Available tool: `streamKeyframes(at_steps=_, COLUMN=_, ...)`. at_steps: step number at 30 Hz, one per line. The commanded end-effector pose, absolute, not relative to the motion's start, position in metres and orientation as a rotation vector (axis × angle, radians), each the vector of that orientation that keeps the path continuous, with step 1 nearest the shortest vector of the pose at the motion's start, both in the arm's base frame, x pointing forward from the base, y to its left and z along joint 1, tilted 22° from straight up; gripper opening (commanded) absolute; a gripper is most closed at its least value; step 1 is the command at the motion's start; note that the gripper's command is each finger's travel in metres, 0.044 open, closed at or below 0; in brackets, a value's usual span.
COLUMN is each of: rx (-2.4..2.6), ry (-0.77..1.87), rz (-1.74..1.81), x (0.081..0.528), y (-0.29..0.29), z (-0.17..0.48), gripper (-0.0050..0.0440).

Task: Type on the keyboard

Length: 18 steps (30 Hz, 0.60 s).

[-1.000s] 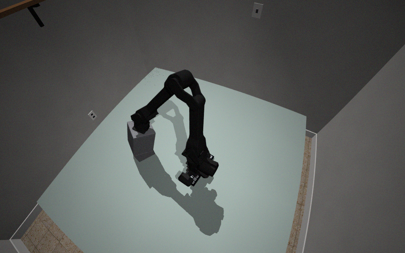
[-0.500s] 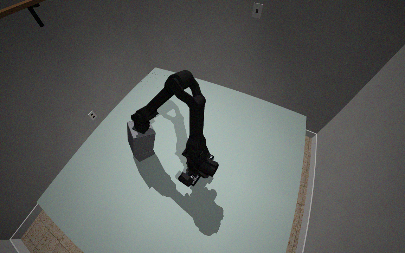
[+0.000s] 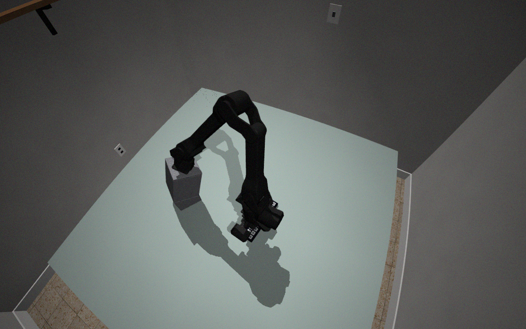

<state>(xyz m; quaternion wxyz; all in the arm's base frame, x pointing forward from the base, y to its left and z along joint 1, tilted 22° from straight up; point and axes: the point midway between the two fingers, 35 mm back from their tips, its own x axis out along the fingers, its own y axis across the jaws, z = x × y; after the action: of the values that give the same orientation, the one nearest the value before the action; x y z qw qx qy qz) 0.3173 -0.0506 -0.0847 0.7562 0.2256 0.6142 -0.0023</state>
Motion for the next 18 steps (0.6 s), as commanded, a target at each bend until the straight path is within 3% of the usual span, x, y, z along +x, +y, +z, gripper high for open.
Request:
streamKeyframes(at_steps=1, rx=0.491, ry=1.329, rz=-0.002, x=0.313, y=-0.057, z=-0.062, gripper=0.0000)
streamKeyframes(at_steps=13, rx=0.491, ry=1.335, rz=-0.009, x=0.312, y=-0.057, z=-0.060, gripper=0.0000)
streamKeyframes(at_steps=18, rx=0.482, ry=1.335, rz=0.002, x=0.308, y=-0.008, z=-0.048, gripper=0.0000)
